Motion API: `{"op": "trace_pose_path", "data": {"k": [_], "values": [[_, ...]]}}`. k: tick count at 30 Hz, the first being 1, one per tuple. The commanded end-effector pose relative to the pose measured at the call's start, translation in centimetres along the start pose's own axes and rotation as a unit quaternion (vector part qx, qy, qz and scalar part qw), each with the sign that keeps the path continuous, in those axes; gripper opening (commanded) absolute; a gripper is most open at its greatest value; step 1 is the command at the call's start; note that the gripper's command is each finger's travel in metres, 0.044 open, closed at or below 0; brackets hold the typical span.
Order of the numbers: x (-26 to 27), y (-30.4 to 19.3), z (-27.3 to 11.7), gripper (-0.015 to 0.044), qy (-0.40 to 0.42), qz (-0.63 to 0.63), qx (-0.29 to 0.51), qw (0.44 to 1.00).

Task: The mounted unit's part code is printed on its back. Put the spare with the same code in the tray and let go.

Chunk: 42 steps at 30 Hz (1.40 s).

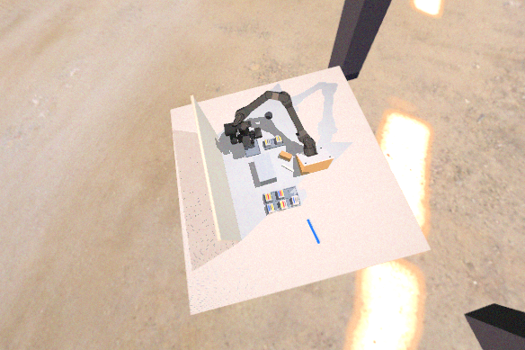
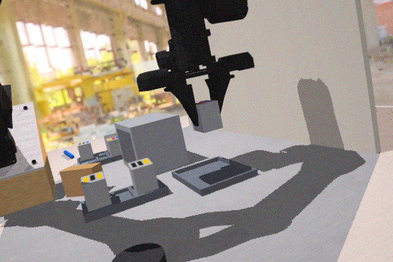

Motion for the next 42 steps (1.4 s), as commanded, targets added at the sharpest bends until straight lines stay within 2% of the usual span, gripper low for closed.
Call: {"op": "trace_pose_path", "data": {"k": [1, 42], "values": [[0.2, 0.1, 0.5, 0.0, 0.002, -0.003, 0.001, 1.0], [0.5, -0.2, 3.8, 0.0, 0.001, -0.003, 0.003, 1.0]]}}
Point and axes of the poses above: the point midway between the two fingers, 35 mm back from their tips, its own z axis out along the fingers, its own x axis across the jaws, y = z × x, the point moved 7 cm from there along -z, back along the fingers, and after that the axes turned 13 degrees about z, right-handed, at the moved point
